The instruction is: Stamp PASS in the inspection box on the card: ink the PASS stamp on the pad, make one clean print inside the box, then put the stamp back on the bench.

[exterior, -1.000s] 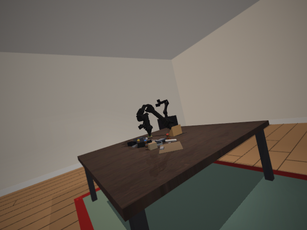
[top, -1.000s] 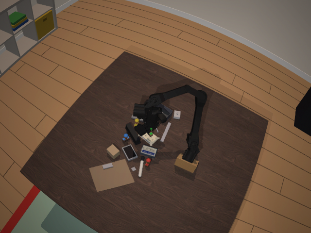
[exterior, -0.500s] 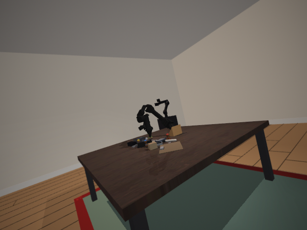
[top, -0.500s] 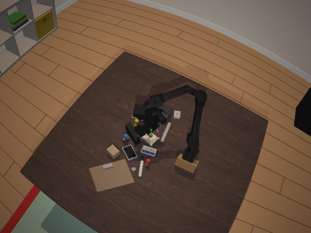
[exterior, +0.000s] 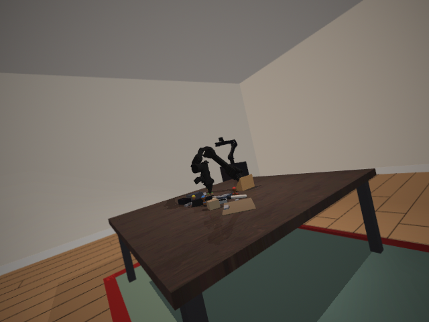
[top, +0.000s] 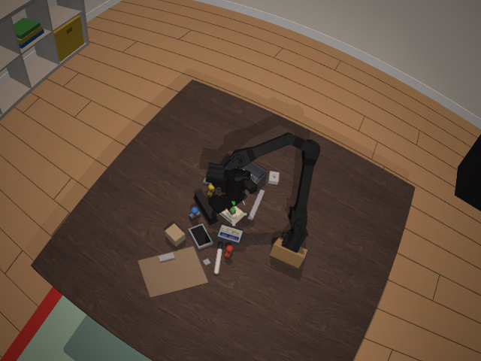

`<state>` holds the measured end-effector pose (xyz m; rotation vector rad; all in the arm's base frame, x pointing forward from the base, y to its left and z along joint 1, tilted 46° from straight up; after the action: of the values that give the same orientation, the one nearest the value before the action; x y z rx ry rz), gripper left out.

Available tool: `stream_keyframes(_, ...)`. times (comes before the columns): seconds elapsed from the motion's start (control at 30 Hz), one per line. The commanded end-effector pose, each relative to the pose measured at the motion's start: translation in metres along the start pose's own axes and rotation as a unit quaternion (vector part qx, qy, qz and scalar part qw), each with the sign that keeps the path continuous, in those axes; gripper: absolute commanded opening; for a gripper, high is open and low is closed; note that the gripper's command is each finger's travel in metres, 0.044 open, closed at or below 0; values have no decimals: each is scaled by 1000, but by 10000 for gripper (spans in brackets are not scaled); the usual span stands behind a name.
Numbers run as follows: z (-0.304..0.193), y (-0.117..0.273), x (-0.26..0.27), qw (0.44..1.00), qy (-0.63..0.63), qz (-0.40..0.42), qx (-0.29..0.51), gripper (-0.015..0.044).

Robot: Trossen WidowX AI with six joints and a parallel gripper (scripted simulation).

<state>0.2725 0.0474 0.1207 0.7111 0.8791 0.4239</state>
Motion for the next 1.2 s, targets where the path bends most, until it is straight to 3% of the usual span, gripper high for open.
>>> stream_keyframes(0.0,0,-3,0,1000,3,0,-2,0)
stream_keyframes(1.17,-1,-20,-2,1000,3,-1,-4,0)
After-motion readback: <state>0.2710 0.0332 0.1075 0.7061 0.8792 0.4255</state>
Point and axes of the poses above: the point midway between the two fingers, 35 mm back from their tips, its own y axis back along the fingers, its own x axis across the jaws, z = x × y, the point moved 9 cm from there along y, back along the fingers, and after that the axes turned 12 degrees about -y, right-handed, at the moved point
